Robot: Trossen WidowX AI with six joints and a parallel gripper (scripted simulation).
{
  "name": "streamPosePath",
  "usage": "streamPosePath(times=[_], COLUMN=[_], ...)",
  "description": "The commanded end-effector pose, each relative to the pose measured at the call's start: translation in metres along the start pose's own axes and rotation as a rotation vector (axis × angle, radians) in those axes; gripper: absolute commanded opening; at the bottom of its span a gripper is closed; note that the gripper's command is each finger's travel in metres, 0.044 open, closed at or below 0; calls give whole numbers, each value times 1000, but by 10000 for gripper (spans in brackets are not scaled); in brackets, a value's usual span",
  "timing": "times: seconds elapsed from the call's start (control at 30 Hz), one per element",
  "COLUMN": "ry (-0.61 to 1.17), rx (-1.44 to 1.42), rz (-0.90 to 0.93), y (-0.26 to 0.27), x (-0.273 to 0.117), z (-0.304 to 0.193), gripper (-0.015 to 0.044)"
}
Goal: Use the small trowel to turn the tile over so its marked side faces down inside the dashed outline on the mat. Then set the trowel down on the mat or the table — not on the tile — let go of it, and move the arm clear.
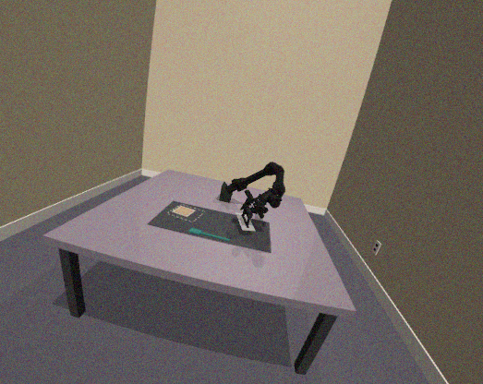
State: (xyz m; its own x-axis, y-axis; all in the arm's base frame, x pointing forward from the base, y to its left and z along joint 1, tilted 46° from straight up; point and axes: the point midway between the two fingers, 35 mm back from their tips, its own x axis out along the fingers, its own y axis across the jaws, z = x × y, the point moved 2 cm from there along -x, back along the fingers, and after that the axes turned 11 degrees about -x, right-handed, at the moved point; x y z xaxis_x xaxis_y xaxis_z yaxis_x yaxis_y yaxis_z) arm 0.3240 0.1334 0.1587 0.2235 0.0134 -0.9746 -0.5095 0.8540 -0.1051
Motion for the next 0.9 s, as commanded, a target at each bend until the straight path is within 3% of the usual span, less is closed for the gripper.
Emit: streamPosePath(times=[0.0, 0.87], ry=[4, 3], rx=[24, 24], rz=[-20, -17], y=[-5, 22], x=[-2, 22], z=[-3, 3], gripper=[0, 0])
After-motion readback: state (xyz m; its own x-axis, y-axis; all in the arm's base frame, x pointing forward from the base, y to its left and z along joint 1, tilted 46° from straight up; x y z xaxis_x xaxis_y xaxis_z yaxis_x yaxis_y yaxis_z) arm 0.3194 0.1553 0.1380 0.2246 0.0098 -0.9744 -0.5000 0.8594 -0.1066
